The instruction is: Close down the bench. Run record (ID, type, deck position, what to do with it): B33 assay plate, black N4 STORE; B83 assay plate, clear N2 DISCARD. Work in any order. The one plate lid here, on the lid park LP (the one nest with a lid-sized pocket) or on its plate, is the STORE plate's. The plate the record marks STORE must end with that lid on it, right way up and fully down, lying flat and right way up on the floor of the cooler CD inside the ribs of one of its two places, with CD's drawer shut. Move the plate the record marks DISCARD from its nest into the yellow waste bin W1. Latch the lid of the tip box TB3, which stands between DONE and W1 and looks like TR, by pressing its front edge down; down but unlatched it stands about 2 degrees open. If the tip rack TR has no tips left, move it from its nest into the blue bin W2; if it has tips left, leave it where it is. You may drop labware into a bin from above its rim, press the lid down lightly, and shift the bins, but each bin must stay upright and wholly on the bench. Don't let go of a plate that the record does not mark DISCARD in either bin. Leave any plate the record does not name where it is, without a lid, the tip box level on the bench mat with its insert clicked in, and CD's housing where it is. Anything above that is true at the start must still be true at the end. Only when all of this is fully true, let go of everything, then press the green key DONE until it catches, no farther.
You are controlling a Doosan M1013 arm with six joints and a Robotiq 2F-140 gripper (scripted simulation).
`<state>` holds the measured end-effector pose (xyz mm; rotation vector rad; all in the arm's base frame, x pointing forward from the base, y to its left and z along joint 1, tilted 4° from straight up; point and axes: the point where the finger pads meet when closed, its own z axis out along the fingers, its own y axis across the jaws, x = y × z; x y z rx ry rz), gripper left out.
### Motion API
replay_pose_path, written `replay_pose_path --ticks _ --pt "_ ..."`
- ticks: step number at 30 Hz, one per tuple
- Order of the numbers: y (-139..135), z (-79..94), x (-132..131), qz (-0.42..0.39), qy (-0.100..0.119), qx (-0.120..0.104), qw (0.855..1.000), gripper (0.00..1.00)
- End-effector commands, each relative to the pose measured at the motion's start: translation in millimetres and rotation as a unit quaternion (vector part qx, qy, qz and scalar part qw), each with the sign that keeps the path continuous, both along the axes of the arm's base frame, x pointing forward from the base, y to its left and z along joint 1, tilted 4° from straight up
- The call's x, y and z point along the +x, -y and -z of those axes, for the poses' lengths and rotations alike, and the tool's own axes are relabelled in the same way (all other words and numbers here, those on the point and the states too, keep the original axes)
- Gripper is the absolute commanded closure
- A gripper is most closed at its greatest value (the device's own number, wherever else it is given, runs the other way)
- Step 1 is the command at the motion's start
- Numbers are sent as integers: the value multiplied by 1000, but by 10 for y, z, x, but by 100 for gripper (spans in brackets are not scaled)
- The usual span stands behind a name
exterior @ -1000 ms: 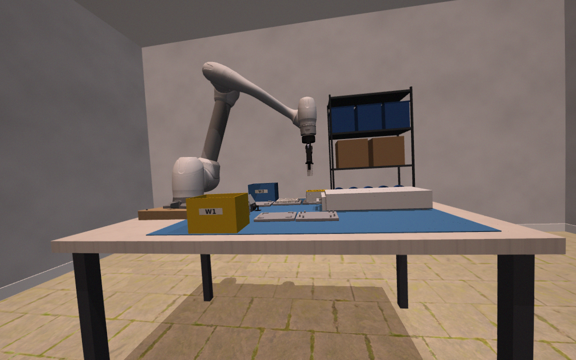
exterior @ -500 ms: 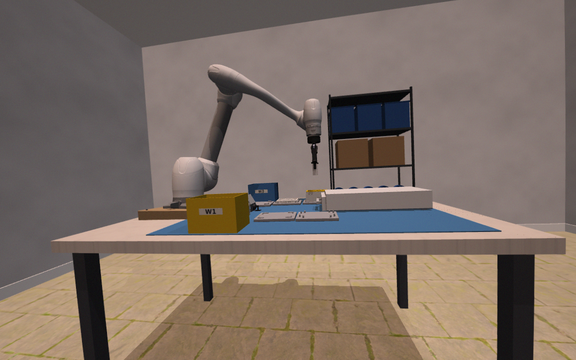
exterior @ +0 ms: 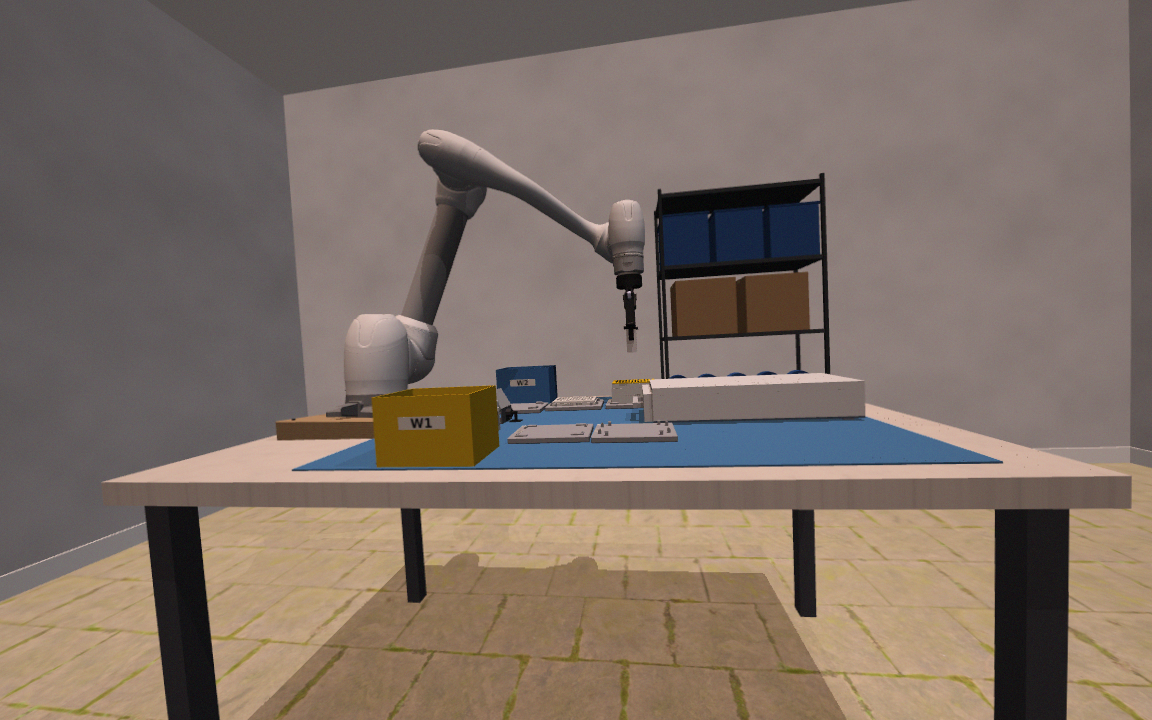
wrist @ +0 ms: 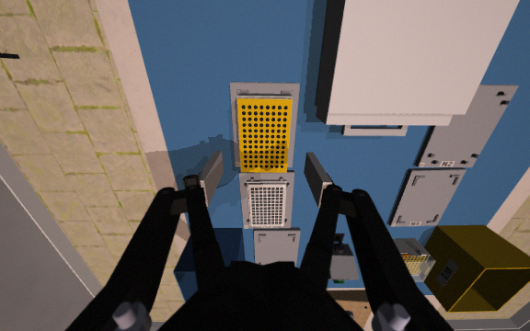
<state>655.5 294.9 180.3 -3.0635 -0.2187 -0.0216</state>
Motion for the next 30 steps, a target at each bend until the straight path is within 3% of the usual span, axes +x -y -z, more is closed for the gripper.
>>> replay_pose_path --ticks 1,30 --pt "-3 45 0 0 0 0 1000 34" --pt "-27 378 3 0 0 0 1000 34"
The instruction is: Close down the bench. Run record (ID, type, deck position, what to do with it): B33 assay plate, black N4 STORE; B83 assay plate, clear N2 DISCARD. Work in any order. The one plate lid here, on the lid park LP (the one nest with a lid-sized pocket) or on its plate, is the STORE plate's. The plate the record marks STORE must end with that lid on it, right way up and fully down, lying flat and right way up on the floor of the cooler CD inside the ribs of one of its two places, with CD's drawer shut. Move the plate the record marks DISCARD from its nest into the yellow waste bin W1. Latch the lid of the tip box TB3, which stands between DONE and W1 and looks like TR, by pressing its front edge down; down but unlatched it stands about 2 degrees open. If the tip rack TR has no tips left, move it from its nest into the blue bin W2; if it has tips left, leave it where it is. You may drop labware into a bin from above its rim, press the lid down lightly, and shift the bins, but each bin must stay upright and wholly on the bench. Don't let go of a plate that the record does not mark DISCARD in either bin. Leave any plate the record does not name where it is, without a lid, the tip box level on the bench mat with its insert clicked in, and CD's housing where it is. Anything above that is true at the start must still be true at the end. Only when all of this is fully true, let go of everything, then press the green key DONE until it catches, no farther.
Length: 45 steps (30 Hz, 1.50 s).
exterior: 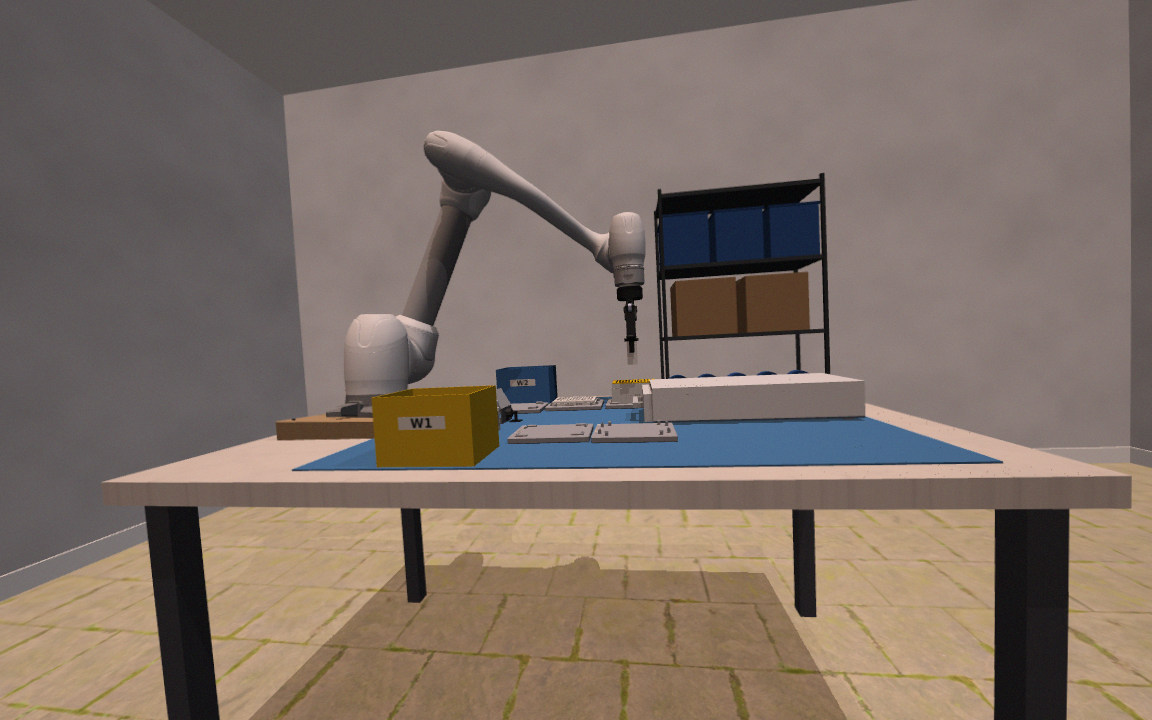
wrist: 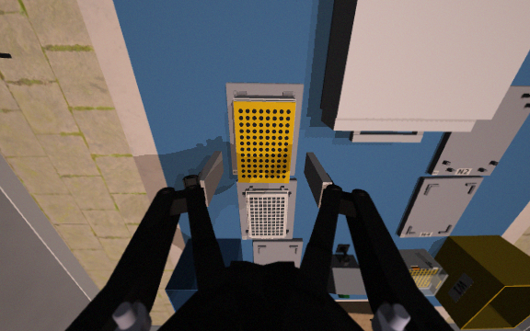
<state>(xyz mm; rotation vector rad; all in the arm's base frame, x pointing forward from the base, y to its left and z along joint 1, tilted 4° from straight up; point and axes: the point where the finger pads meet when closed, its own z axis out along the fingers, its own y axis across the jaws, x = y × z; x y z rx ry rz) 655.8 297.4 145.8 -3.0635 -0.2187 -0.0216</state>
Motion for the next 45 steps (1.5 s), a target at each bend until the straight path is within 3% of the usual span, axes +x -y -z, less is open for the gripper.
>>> replay_pose_path --ticks 1,45 --pt "-3 46 0 0 0 0 1000 34" --pt "-40 551 5 0 0 0 1000 34"
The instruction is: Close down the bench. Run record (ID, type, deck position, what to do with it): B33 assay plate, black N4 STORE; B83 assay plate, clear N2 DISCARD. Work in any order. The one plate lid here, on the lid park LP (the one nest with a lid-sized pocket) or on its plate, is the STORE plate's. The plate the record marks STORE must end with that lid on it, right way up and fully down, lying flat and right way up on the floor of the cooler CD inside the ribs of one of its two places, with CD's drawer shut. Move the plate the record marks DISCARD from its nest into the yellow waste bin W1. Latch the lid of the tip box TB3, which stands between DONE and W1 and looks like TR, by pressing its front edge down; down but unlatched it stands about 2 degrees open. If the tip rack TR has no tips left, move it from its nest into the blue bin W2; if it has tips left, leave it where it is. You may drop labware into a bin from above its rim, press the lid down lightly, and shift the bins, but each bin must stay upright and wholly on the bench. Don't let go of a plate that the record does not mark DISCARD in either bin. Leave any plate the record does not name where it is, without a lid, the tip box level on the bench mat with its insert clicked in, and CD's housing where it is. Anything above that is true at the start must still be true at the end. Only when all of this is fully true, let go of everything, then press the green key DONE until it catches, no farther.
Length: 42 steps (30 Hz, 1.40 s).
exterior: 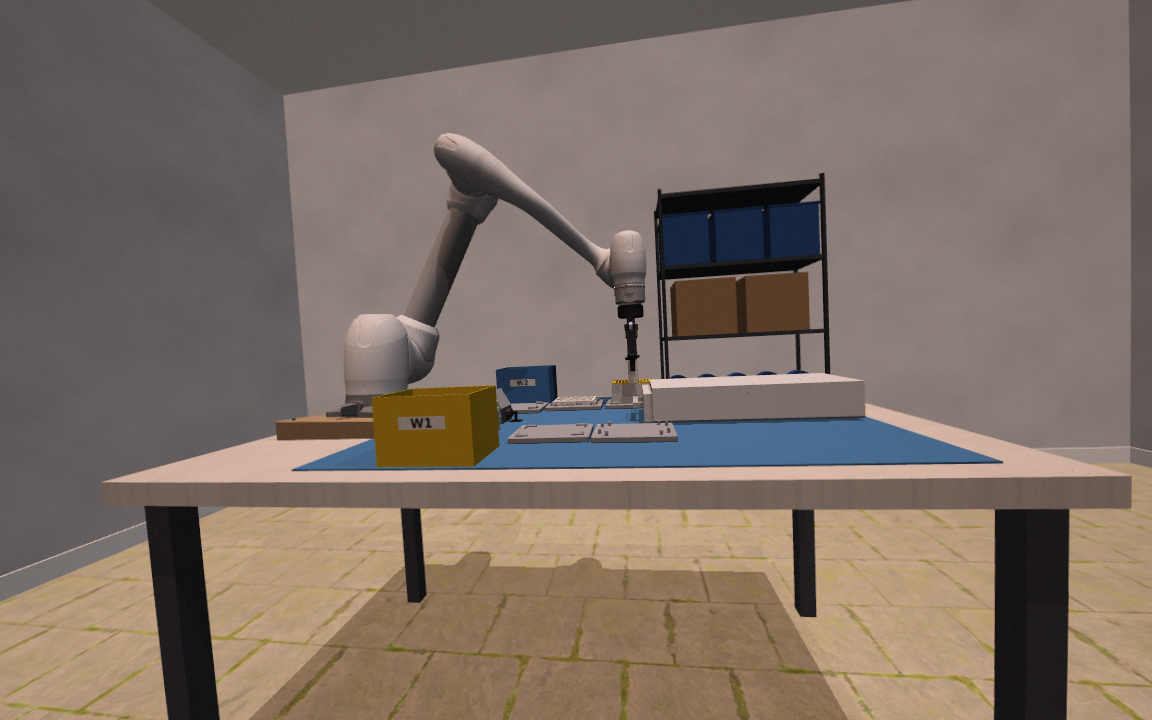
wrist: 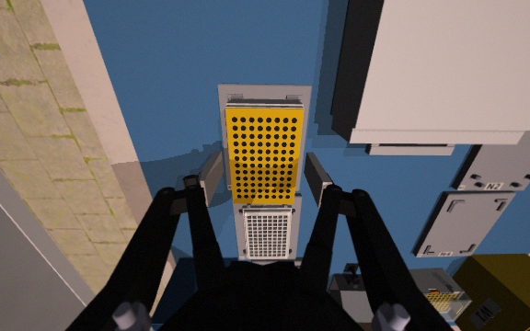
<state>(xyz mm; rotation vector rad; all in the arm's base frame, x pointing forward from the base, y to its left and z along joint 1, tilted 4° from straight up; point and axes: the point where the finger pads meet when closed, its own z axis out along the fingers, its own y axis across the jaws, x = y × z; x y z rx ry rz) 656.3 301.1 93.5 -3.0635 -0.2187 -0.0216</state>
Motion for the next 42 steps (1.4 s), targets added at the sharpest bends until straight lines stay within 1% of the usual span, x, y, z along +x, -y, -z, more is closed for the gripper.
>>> replay_pose_path --ticks 1,9,16,29,33,42 --pt "-3 41 0 0 0 0 1000 34" --pt "-11 147 1 0 0 0 1000 34" --pt "-11 147 1 0 0 0 1000 34" --pt "-23 320 3 0 0 0 1000 34" --pt "-25 347 3 0 0 0 1000 34" --pt "-25 347 3 0 0 0 1000 35"
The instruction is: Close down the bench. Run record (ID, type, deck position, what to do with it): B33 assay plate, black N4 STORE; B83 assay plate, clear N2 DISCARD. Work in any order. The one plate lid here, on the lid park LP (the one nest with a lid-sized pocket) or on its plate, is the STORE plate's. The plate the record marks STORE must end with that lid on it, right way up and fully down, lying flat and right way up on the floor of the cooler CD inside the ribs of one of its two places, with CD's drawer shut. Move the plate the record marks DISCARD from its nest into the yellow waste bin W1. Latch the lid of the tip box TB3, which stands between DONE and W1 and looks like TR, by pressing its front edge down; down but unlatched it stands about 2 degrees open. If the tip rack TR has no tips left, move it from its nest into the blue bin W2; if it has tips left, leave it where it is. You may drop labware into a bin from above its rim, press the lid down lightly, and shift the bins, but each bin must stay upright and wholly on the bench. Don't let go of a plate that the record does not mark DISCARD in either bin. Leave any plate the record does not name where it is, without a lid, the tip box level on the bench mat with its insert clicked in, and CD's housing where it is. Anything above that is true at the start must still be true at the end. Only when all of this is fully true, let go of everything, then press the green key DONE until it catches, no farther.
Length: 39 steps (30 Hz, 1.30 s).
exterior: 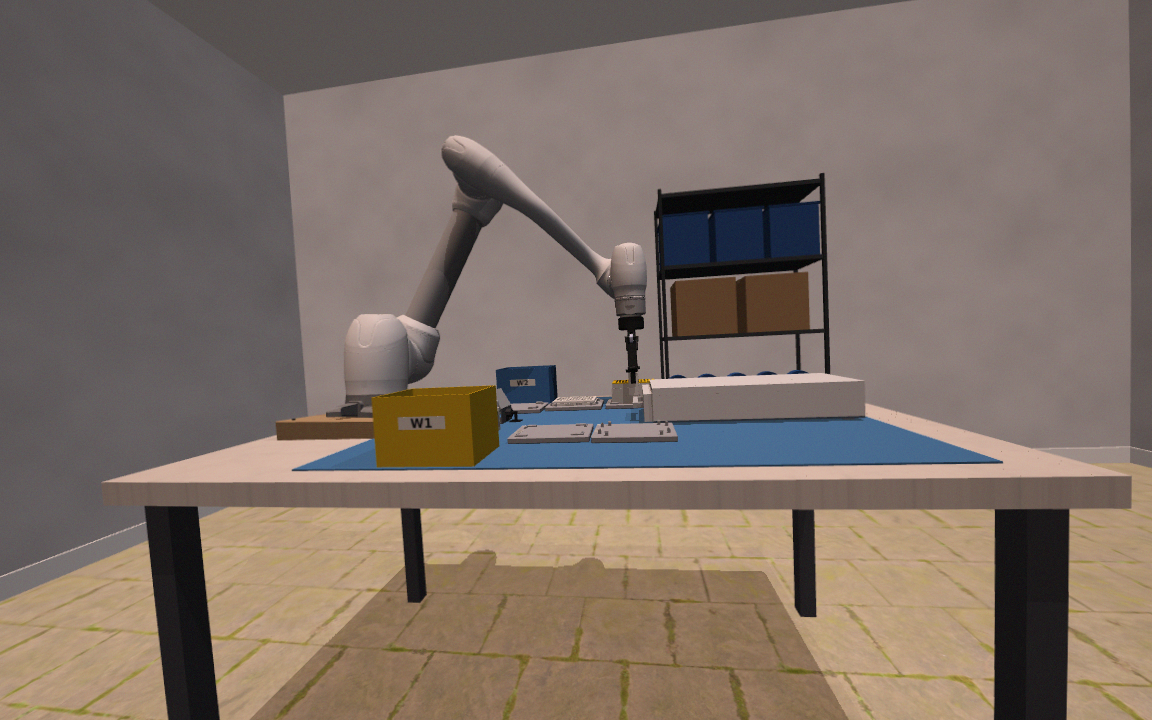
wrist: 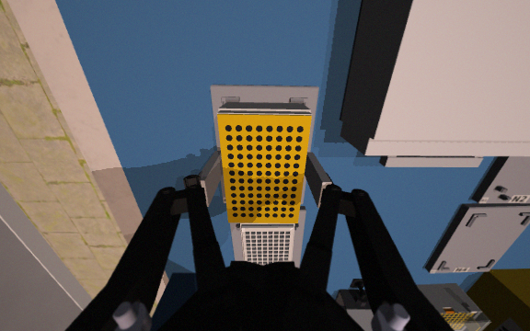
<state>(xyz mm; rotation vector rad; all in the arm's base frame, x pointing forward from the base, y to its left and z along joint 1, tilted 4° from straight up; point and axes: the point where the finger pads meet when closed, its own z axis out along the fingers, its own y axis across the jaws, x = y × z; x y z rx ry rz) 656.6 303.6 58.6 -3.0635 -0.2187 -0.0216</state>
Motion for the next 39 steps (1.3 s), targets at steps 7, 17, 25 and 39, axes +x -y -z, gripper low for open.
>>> replay_pose_path --ticks 7,17,25,39 --pt "0 -1 0 0 0 0 1000 37" --pt "0 -1 0 0 0 0 1000 42" --pt "0 -1 0 0 0 0 1000 45" --pt "0 -1 0 0 0 0 1000 100"
